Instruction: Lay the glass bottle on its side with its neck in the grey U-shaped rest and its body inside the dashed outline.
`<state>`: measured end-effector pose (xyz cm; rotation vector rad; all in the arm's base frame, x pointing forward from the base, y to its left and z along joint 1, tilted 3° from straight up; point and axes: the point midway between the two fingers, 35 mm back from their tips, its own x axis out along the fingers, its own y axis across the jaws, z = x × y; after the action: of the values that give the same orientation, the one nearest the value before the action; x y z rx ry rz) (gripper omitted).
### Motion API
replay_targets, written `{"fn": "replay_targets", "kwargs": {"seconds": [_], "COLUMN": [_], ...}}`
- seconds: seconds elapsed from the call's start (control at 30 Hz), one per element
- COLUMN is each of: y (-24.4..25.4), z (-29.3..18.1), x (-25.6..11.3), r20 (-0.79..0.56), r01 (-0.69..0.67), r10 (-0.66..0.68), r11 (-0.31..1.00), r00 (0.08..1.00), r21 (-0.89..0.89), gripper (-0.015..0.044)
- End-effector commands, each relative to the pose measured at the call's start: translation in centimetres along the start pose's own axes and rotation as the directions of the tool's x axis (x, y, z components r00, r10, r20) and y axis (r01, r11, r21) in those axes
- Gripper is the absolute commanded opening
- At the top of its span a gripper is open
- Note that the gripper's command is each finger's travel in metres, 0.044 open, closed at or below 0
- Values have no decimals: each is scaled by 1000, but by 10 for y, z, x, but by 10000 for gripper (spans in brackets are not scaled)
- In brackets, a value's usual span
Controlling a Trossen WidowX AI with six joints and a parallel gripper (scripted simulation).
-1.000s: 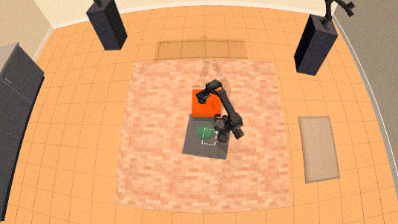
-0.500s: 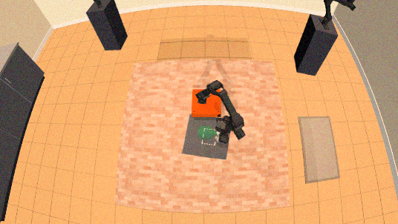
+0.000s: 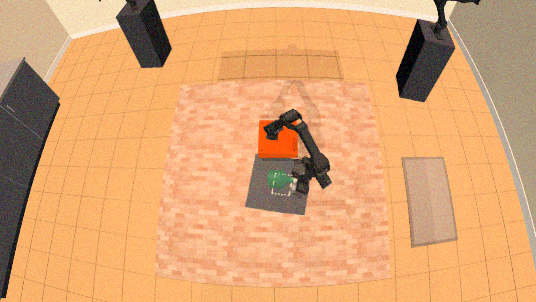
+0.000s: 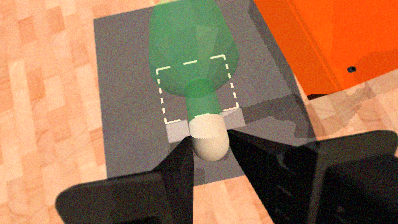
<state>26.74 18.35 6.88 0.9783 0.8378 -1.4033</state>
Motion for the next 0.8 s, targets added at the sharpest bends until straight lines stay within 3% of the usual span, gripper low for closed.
{"fn": "replay_targets", "kwargs": {"seconds": [0.0, 0.77], "y": [0, -2], "z": [-3, -16], "x": [4, 12], "r20": [0, -3], "r01": [3, -7], "r10": [-3, 7], "r11": [1000, 1000], "r00": [1000, 1000], "r21": [2, -9], "gripper": [130, 130]}}
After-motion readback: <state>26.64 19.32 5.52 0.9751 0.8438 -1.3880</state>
